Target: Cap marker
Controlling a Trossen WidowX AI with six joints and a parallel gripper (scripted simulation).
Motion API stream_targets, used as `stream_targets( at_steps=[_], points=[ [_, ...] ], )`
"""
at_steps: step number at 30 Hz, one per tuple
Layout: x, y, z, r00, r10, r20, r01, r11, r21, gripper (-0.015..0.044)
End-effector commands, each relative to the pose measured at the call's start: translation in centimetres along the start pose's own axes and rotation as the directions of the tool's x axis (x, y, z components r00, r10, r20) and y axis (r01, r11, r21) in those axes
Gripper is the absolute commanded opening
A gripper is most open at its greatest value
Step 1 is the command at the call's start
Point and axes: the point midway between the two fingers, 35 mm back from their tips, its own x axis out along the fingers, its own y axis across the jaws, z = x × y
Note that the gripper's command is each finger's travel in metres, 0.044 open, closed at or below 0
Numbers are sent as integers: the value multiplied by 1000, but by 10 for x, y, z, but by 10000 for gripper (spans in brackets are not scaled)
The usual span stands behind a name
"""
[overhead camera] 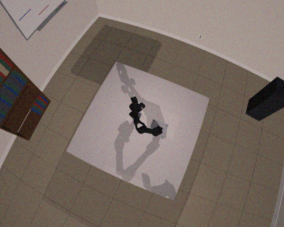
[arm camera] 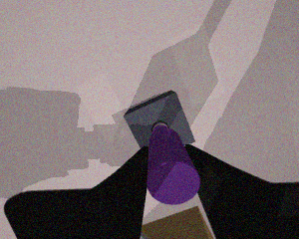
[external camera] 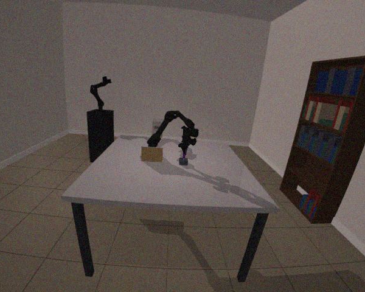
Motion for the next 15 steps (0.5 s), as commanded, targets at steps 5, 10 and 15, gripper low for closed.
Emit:
stream_targets(
  at_steps=[5,10,15],
  points=[
    [25,1,-3,1000,12,-17,-12,1000,0,0],
    [31,0,-3,1000,12,-17,-12,1000,0,0],
    [36,0,-2,1000,12,-17,-12,1000,0,0]
  ],
)
